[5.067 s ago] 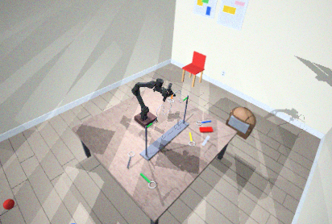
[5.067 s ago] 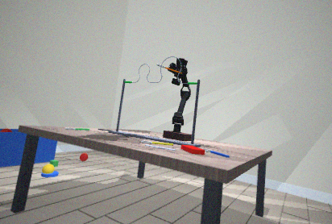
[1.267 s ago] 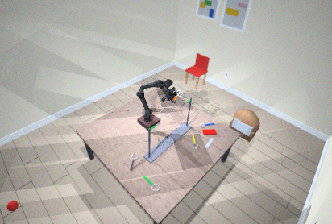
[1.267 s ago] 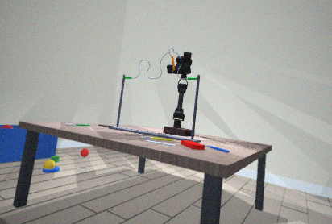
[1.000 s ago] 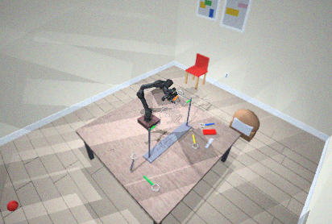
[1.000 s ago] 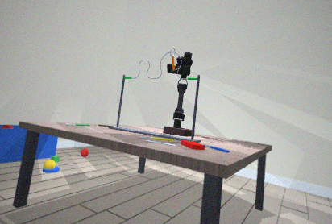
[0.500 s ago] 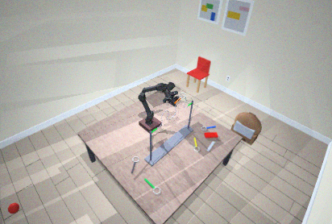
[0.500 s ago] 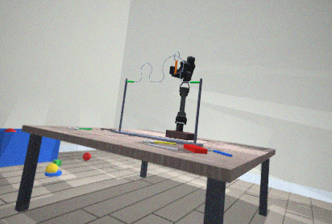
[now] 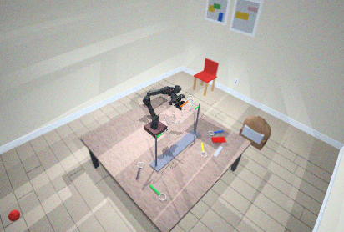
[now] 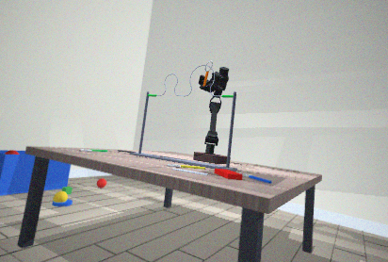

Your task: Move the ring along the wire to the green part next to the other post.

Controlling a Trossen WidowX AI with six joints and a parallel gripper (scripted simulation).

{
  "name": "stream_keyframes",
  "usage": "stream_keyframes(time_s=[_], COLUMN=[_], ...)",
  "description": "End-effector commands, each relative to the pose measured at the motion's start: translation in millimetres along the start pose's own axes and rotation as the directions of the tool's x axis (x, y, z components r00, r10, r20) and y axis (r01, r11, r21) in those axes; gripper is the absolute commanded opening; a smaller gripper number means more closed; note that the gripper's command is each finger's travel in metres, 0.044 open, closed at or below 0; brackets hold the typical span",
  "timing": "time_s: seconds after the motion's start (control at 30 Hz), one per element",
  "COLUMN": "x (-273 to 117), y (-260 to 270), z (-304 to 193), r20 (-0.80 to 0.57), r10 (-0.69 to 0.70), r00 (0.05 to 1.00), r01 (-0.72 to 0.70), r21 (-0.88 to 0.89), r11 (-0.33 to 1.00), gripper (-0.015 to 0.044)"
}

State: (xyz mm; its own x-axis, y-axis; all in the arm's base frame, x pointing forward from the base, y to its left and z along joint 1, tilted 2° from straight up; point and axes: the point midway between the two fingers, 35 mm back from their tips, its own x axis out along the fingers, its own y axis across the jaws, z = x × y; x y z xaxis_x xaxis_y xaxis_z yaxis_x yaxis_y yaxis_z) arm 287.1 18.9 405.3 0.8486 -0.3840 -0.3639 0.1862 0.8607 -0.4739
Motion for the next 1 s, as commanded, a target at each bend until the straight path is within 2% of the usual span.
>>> stream_keyframes(time_s=[0.0,0.97], x=[0.4,0.8], y=[-1.4,-14.6], z=[-0.7,1.8], r20=[0.006,0.083], r10=[-0.026,-0.186], r00=[1.000,0.979], r01=[0.027,0.203], r21=[-0.049,-0.357], r11=[0.998,0.912], gripper=[-0.0150,-0.0150])
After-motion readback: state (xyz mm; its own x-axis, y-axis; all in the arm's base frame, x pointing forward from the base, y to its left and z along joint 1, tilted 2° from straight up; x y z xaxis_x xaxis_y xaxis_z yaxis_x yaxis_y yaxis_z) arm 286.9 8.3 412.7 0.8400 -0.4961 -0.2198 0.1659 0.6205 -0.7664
